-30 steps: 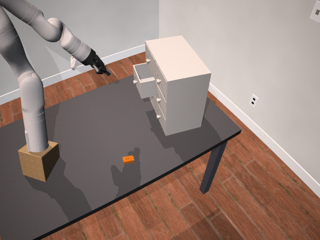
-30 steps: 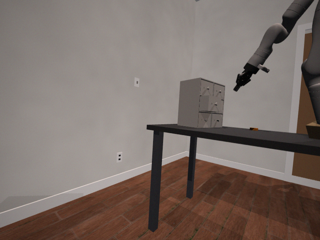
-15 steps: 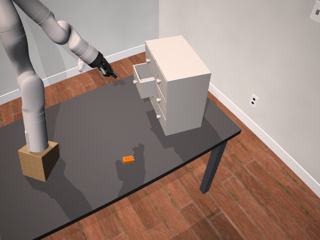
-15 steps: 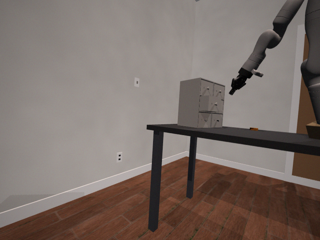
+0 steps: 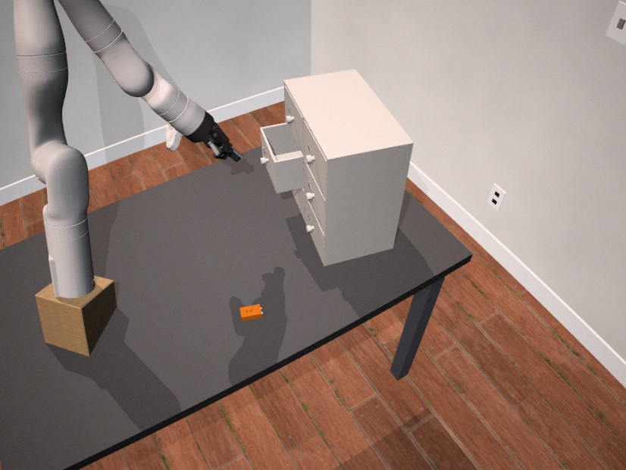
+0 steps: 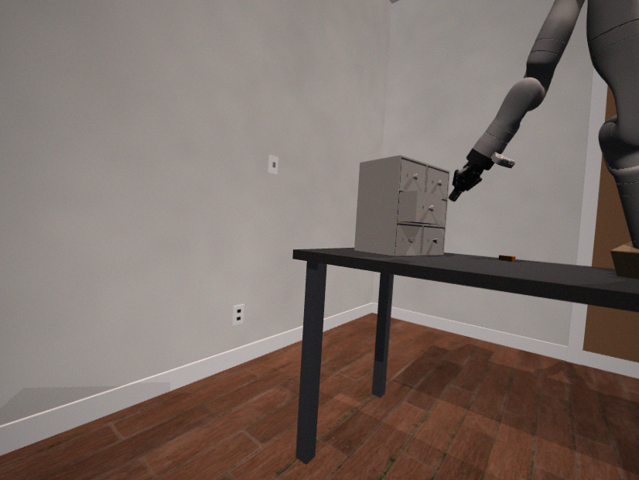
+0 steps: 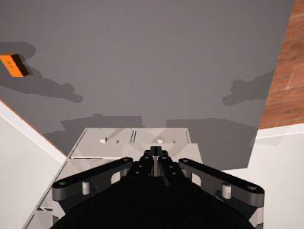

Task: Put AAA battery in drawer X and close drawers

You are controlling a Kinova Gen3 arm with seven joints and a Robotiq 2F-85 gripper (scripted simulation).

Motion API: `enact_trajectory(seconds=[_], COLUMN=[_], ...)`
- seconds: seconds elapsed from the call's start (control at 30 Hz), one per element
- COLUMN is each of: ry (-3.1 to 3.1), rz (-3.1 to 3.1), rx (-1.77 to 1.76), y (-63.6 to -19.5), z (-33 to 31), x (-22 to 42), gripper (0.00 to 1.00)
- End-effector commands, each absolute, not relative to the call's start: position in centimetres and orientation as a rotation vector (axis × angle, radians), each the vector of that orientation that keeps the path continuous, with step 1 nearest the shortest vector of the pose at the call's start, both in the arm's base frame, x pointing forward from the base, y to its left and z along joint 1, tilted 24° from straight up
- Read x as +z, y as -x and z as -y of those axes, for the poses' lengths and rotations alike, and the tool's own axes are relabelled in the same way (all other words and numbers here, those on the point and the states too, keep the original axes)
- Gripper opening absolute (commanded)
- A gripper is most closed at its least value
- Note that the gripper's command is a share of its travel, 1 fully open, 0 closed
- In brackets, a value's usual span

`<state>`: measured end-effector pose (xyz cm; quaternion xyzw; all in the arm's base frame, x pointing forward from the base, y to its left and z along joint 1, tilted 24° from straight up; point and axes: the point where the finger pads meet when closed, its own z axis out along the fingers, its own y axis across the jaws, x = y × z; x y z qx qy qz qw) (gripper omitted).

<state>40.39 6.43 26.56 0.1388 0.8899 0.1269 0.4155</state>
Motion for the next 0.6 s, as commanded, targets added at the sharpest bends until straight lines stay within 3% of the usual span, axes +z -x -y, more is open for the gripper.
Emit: enact_trajectory(seconds=[0.0, 0.57], ry=[-0.310, -0.310], rz=[-2.247, -2.246], rx=[0.351, 0.352], y=[-40.3, -41.9], z=[-7.2, -7.5], x=[25.7, 24.6], gripper=[0.00, 0.00])
